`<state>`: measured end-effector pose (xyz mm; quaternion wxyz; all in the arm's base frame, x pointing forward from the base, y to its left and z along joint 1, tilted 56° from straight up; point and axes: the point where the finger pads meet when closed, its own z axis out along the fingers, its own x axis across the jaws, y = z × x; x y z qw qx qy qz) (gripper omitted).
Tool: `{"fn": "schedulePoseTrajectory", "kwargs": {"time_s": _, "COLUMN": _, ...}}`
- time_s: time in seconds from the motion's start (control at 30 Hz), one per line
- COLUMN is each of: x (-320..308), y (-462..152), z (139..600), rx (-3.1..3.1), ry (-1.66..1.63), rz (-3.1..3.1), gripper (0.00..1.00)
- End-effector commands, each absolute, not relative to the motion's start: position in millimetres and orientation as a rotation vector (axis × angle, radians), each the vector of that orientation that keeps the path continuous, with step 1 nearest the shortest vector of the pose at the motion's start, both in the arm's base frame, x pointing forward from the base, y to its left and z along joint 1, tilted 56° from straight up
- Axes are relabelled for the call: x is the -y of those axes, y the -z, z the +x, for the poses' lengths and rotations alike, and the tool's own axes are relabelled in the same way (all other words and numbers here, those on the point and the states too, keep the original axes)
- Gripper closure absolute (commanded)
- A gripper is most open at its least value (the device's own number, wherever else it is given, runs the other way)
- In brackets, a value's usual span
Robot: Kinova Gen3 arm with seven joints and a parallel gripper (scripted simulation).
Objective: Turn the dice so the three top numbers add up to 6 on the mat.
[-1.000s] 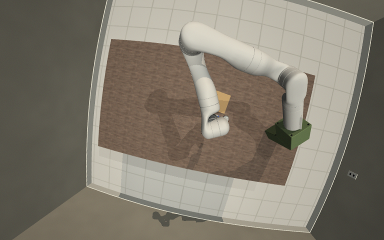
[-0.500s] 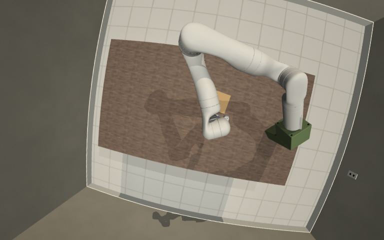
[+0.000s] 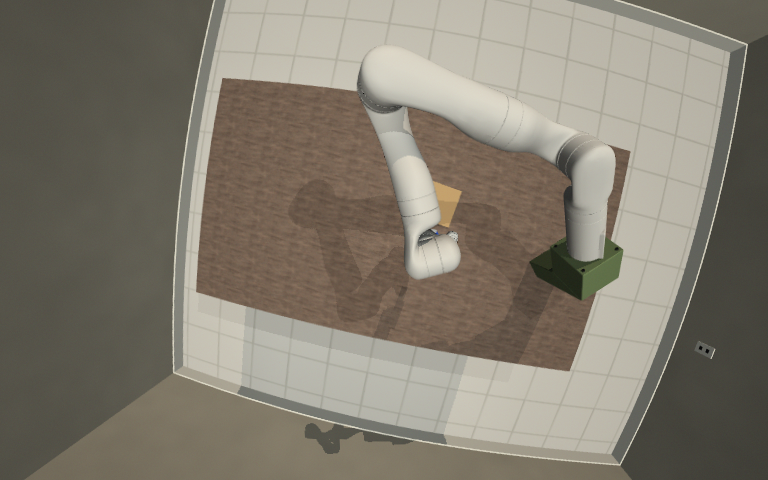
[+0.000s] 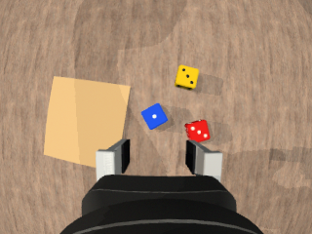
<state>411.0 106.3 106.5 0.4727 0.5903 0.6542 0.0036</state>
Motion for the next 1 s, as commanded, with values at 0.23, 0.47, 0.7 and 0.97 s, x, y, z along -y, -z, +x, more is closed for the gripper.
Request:
{"fn": "schedulePoseTrajectory", "kwargs": {"time_s": 0.23, "x": -85.0, "y": -85.8, "z": 435.4, "rx": -1.601, "ry": -0.008, "rz": 1.445, "gripper": 0.00}}
{"fn": "schedulePoseTrajectory", "kwargs": {"time_s": 0.47, "x": -66.5, "y": -67.9, "z": 456.8, "rx": -1.601, "ry": -0.008, "rz": 1.445, "gripper": 0.00}}
{"fn": "schedulePoseTrajectory", "kwargs": {"time_s": 0.7, "x": -52.1, "y": -54.0, "z": 473.4, "rx": -1.601, "ry": -0.008, "rz": 1.445, "gripper": 0.00}}
{"fn": "schedulePoseTrajectory", "kwargs": {"time_s": 0.97, "x": -51.4, "y": -53.4, "z": 474.1, "rx": -1.601, "ry": -0.008, "rz": 1.445, "gripper": 0.00}}
